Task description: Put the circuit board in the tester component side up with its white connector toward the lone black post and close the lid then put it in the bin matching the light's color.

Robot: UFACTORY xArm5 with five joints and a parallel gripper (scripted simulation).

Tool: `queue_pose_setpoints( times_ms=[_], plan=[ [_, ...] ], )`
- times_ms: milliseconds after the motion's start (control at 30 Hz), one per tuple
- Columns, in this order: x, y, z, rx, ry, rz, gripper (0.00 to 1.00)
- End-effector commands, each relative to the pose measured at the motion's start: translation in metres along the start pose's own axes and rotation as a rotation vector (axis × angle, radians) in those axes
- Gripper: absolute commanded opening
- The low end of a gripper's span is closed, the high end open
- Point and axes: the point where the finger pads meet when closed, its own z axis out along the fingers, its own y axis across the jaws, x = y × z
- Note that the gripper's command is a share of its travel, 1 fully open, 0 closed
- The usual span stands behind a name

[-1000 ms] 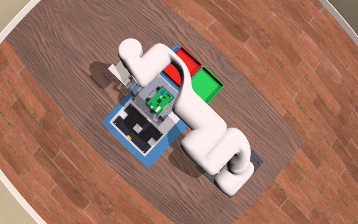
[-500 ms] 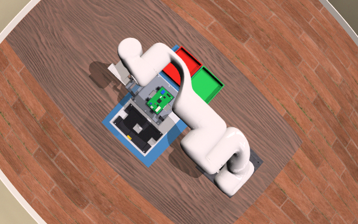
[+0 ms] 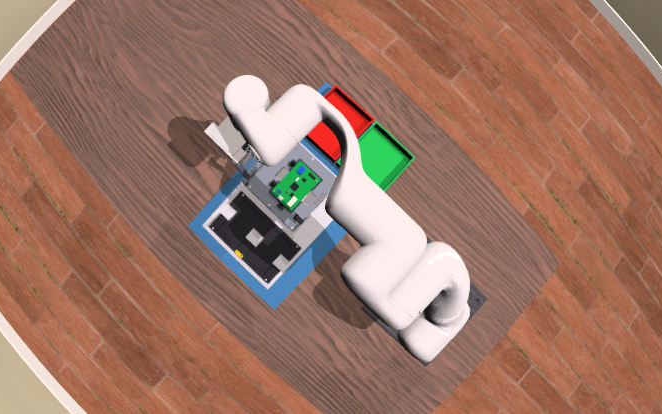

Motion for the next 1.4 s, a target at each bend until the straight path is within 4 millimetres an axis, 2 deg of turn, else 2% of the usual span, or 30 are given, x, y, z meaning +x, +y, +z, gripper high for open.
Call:
queue_pose_setpoints(
  times_ms=[0, 267, 333, 567, 1067, 1233, 1367],
  plan=[
    [0.0, -0.024, -0.002, -0.01, 0.0, 0.0, 1.0],
    [0.0, -0.079, -0.002, -0.01, 0.0, 0.0, 1.0],
    [0.0, -0.079, -0.002, -0.01, 0.0, 0.0, 1.0],
    [0.0, -0.112, -0.002, -0.01, 0.0, 0.0, 1.0],
    [0.0, -0.117, 0.002, -0.01, 0.0, 0.0, 1.0],
    [0.0, -0.116, 0.013, -0.01, 0.0, 0.0, 1.0],
    [0.0, -0.116, 0.029, -0.01, 0.0, 0.0, 1.0]
  ],
)
